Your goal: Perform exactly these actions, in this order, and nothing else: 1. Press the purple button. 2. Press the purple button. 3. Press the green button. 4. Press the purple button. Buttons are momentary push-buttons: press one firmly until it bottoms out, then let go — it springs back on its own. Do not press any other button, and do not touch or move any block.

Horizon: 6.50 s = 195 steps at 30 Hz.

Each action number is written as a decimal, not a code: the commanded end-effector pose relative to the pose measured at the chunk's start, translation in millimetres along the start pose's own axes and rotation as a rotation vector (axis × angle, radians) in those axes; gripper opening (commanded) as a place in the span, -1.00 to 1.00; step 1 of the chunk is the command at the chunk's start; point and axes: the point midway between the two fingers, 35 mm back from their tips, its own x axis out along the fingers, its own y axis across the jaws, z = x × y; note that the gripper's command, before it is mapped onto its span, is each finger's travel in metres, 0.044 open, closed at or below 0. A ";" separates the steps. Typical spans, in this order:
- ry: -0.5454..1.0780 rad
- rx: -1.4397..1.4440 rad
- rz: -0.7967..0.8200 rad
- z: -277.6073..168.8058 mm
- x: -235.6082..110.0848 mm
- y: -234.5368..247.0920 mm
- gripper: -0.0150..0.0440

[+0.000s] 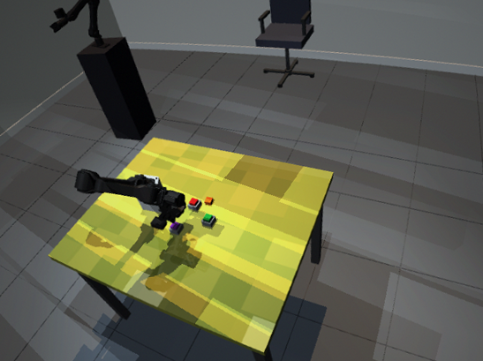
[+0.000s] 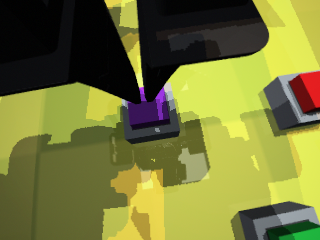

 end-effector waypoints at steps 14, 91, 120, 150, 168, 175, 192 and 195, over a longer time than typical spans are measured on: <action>0.007 -0.009 -0.003 -3.0 26.8 0.1 -0.42; 0.001 -0.003 0.003 120.5 -2.1 89.2 -0.42; 0.001 -0.003 0.002 120.1 26.7 88.8 -0.42; 0.002 -0.004 0.006 115.2 -71.0 83.0 -0.42; 0.008 -0.009 0.002 -1.9 -69.4 1.1 -0.42; 0.007 -0.008 0.002 -1.4 -15.6 1.4 -0.42; 0.007 -0.008 0.000 -1.9 6.0 0.9 -0.42; 0.007 -0.008 0.000 -1.9 10.8 0.9 -0.42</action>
